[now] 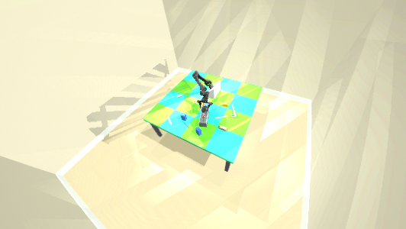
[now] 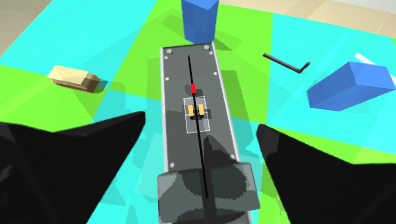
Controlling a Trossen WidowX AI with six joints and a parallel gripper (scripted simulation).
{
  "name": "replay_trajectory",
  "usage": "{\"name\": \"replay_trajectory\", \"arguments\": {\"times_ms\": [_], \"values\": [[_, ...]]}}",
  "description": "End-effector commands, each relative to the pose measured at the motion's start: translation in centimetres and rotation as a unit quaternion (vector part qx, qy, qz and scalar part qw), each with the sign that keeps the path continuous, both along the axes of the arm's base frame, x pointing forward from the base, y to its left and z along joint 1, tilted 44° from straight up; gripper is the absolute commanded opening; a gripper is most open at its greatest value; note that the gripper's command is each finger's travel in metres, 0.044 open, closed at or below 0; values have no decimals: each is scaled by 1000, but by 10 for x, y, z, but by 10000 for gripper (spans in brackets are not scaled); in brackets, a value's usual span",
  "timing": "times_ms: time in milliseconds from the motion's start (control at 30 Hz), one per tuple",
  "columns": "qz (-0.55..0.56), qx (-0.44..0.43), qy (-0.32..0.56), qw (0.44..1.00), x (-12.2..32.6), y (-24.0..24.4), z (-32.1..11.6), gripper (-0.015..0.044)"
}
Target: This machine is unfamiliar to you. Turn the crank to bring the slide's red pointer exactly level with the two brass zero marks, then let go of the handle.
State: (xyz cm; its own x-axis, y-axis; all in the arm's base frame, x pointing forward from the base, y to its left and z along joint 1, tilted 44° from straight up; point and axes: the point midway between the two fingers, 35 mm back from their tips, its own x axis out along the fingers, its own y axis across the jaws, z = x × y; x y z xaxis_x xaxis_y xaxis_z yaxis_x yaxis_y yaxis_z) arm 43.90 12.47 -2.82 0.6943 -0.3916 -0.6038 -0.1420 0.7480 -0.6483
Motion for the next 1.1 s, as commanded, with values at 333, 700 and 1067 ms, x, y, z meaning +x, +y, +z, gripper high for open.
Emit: {"name": "replay_trajectory", "arguments": {"times_ms": [333,700,1067], "values": [[2,-1,4,1000,-1,13,11,440],[12,-3,10,1000,-14,30,49,440],[49,-13,38,998,-59,7,75,440]]}}
